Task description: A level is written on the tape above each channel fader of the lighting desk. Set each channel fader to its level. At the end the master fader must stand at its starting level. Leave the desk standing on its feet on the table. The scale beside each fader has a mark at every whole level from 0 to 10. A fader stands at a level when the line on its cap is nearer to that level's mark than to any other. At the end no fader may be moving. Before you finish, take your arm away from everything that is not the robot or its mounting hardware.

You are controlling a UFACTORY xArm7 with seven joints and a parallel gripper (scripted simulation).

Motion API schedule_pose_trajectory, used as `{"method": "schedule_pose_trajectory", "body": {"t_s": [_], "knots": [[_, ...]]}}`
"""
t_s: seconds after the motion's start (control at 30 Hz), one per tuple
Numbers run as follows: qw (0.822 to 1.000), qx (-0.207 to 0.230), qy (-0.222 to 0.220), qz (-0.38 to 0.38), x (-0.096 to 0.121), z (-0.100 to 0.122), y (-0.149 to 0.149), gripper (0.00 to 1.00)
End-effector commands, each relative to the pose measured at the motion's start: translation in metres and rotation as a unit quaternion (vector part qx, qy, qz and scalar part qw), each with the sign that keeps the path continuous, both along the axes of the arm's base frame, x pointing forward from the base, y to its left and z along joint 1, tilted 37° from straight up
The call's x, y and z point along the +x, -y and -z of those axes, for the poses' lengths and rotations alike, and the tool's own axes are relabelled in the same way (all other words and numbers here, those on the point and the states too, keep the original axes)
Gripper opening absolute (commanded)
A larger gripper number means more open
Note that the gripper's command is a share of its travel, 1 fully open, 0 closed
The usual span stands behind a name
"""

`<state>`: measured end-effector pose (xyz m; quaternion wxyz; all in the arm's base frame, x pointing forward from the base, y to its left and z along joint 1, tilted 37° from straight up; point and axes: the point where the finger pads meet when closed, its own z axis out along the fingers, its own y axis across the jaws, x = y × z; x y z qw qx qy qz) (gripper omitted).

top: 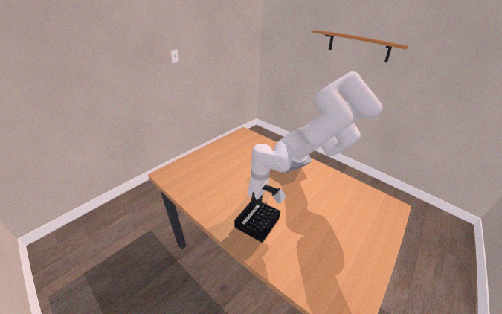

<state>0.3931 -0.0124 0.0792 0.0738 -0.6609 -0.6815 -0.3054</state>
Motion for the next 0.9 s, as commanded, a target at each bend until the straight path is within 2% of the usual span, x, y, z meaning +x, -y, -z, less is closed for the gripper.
{"method": "schedule_pose_trajectory", "body": {"t_s": [0.0, 0.87], "knots": [[1.0, -0.001, 0.001, 0.001, 0.001, -0.0004, 0.001, 0.0], [1.0, -0.001, 0.001, 0.001, 0.0044, 0.0086, -0.0048, 0.0]]}}
